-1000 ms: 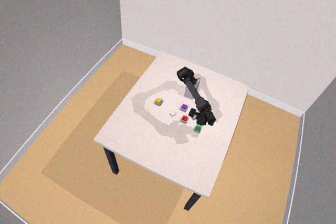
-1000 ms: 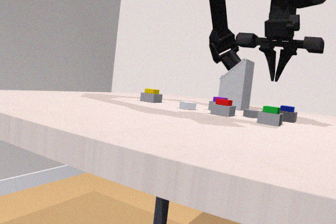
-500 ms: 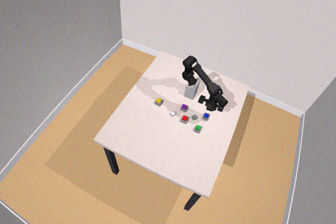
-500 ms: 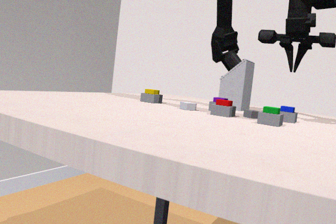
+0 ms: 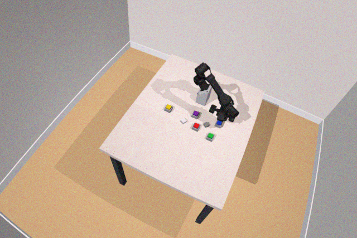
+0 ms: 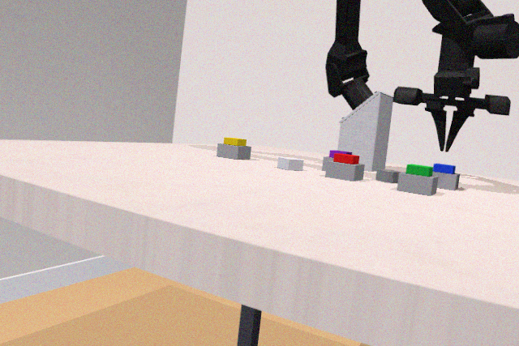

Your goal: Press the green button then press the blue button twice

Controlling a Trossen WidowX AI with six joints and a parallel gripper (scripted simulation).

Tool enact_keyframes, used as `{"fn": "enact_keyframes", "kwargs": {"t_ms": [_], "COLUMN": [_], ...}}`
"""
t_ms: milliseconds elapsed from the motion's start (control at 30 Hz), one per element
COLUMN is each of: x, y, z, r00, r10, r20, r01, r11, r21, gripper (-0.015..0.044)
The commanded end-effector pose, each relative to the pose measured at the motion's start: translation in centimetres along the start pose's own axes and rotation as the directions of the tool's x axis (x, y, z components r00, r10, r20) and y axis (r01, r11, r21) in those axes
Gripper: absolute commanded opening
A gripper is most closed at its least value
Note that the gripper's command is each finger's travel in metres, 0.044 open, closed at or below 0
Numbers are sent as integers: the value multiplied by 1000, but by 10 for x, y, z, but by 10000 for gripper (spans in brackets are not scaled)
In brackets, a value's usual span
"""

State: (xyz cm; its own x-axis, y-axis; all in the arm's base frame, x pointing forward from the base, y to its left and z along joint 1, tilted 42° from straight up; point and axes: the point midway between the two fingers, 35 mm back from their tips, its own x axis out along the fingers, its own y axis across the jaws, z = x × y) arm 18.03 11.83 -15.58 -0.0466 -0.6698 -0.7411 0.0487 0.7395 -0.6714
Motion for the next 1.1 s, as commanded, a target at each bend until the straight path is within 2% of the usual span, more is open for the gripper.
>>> {"fn": "enact_keyframes", "kwargs": {"t_ms": [0,700,1067], "x": [-2,31,32], "y": [3,3,3], "z": [4,4,4], "r00": [1000,1000,1000], "r10": [15,14,14], "r20": [19,19,19], "r01": [-15,-14,-14], "r11": [1000,1000,1000], "r21": [0,1,1], "gripper": [20,20,20]}}
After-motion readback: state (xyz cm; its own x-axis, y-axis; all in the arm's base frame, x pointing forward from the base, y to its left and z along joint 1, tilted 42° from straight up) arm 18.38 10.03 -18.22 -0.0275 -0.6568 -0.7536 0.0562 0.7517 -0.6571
